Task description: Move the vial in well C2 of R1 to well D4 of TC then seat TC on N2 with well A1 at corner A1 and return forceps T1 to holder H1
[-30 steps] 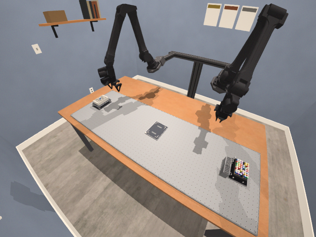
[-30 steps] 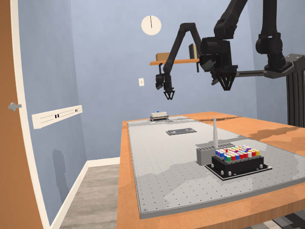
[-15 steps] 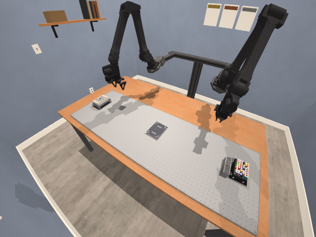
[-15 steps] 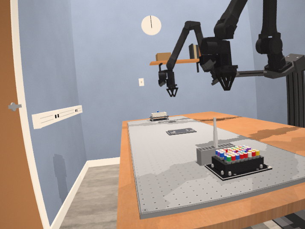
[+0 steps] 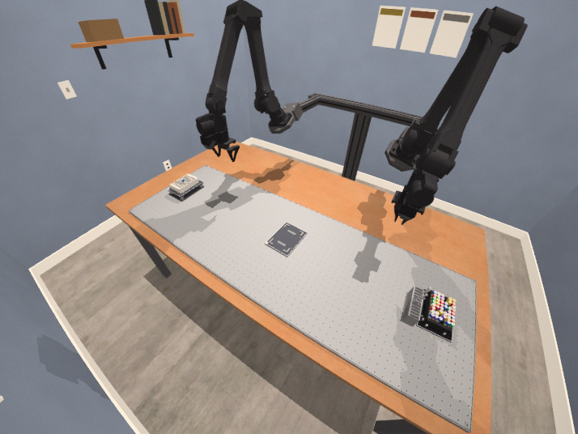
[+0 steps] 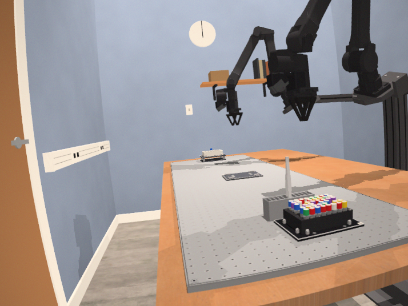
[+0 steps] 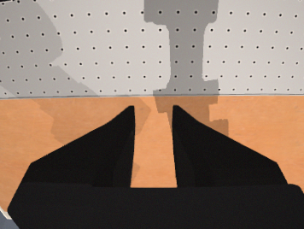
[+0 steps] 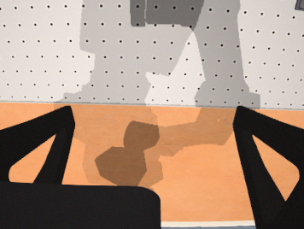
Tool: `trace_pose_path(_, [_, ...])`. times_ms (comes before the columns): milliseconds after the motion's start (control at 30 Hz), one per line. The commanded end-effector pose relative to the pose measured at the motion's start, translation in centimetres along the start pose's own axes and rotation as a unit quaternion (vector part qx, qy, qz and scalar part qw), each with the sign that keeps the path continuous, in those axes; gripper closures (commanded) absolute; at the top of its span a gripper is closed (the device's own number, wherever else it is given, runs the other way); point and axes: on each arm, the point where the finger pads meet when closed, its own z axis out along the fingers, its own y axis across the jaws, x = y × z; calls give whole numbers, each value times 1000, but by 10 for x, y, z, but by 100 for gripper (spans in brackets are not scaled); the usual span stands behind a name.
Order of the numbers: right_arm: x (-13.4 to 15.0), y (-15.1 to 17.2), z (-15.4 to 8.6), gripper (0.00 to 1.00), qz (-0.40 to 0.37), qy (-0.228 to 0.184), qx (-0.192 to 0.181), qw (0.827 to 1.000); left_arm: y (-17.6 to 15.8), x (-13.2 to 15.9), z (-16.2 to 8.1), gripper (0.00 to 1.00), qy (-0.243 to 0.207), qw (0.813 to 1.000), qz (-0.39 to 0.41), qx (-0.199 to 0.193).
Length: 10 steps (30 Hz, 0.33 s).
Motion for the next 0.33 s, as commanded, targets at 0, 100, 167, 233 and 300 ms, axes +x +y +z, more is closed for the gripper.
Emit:
trace_pose_path(0, [-5, 3, -9, 0, 16, -8, 1, 1000, 4, -10, -3, 76, -8, 1000, -8, -3])
trace_pose_path(100, [-10, -7, -6, 0, 27, -7, 6, 1000, 4, -10, -3, 76, -8, 1000, -8, -3])
trace_pose_path(167, [-9, -1, -6, 0, 17, -10, 2, 1000, 4, -10, -3, 76, -8, 1000, -8, -3])
trace_pose_path(233, [-9, -1, -6, 0, 17, -10, 2, 1000, 4, -10, -3, 76, -8, 1000, -8, -3])
trace_pose_path(300, [-9, -1, -6, 0, 17, -10, 2, 1000, 4, -10, -3, 76, -8, 1000, -8, -3])
